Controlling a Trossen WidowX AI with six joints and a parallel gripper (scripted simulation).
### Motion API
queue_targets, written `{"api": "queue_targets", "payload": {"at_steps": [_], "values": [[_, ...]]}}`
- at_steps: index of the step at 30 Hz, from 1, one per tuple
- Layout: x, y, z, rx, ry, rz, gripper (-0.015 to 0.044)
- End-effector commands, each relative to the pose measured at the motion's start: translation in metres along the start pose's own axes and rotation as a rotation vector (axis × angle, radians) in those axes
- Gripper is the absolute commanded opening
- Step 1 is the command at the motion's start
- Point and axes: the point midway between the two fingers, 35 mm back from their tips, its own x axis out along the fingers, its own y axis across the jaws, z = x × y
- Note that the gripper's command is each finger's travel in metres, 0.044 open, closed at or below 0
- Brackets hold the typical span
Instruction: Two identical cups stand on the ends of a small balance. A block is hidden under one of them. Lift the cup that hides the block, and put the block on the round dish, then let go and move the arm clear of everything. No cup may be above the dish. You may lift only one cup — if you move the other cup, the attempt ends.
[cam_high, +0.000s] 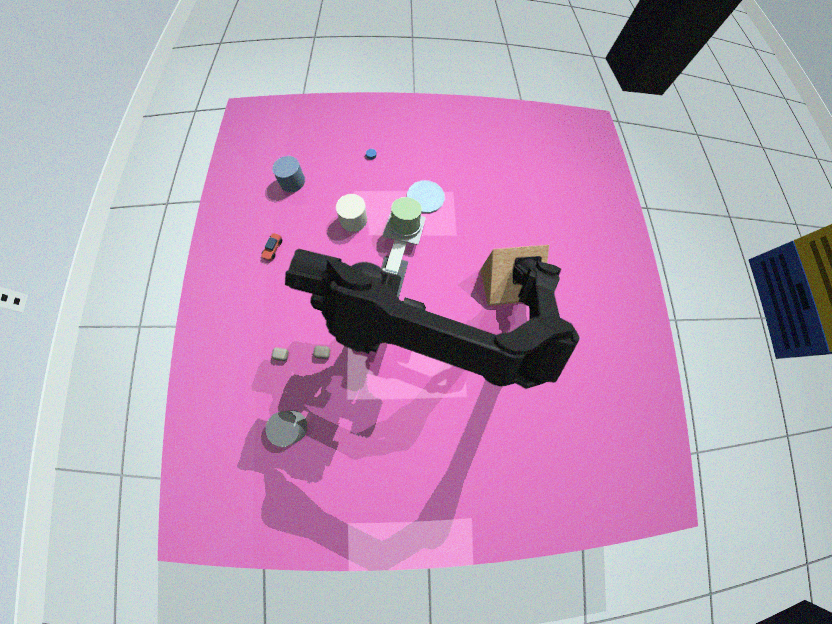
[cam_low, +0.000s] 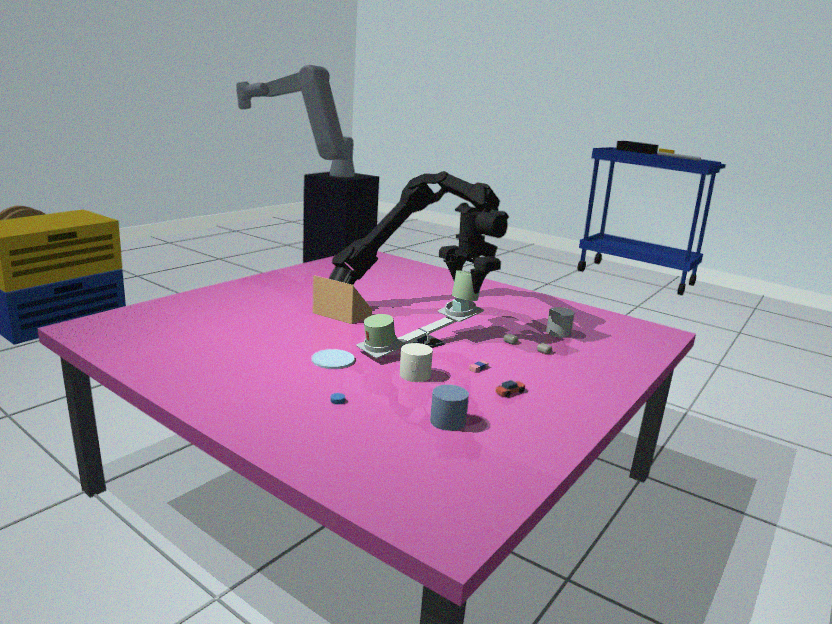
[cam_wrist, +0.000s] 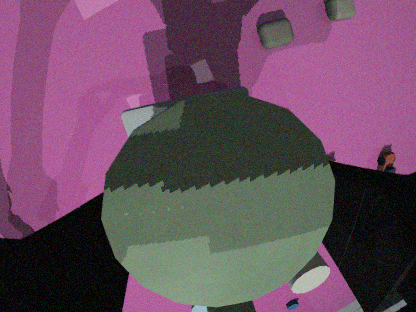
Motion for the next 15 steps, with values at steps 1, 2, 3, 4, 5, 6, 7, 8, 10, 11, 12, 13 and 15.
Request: {"api": "queue_targets", "payload": {"at_steps": [1, 2, 3, 4, 5, 6, 7, 8, 10, 11, 12, 13, 15], "values": [[-0.008, -0.001, 0.001, -0.004, -0.005, -0.011, 0.0], [-0.009, -0.001, 0.001, -0.003, -0.005, -0.011, 0.0], [-0.01, -0.001, 0.001, -0.003, -0.006, -0.012, 0.0], [-0.012, -0.001, 0.001, -0.002, -0.006, -0.012, 0.0], [-0.013, -0.001, 0.001, -0.001, -0.006, -0.013, 0.0], [-0.014, -0.001, 0.001, 0.0, -0.006, -0.014, 0.0], [-0.016, -0.001, 0.001, 0.0, -0.006, -0.014, 0.0], [-0.017, -0.001, 0.0, 0.001, -0.006, -0.015, 0.0], [-0.02, 0.0, 0.0, 0.003, -0.007, -0.016, 0.0], [-0.021, 0.0, 0.0, 0.003, -0.007, -0.017, 0.0], [-0.022, 0.0, 0.0, 0.004, -0.007, -0.018, 0.0], [-0.023, 0.0, 0.0, 0.005, -0.007, -0.018, 0.0], [-0.026, 0.0, 0.0, 0.007, -0.007, -0.02, 0.0]]}}
